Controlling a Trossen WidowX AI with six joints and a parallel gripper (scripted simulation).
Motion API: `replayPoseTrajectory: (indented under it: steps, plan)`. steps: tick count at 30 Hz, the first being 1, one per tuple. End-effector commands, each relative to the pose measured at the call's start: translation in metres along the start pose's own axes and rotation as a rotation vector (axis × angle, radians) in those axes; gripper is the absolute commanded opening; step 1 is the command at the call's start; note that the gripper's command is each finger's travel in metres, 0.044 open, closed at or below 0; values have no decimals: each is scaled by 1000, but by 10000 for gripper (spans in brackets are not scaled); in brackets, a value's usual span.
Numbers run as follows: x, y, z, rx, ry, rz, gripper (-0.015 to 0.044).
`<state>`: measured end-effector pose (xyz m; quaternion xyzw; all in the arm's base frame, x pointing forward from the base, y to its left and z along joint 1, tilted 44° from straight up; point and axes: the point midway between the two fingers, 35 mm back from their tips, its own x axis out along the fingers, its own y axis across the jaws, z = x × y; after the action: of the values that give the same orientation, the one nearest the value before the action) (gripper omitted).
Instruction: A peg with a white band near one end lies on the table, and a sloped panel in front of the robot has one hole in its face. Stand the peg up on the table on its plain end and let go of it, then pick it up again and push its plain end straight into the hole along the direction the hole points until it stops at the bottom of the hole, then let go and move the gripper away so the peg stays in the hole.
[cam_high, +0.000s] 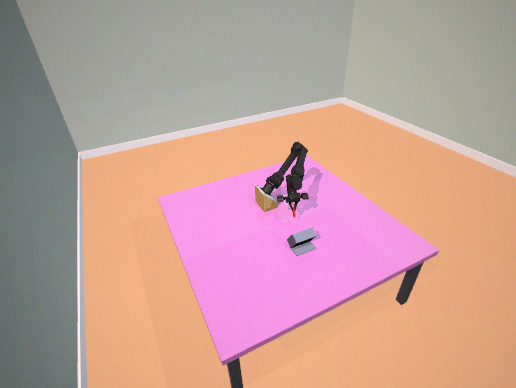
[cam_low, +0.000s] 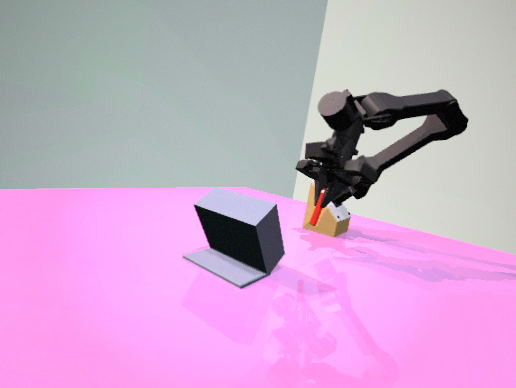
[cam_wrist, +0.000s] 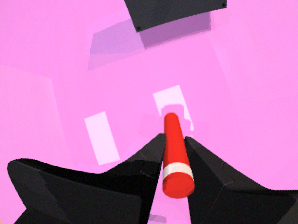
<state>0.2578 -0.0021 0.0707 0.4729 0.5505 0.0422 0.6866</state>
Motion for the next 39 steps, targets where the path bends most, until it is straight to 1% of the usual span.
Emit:
replayPoseTrajectory:
  steps: [1,39]
  plan:
    - [3,-3,3,21,-17,10,0]
    - [11,-19,33,134,-193,96,0]
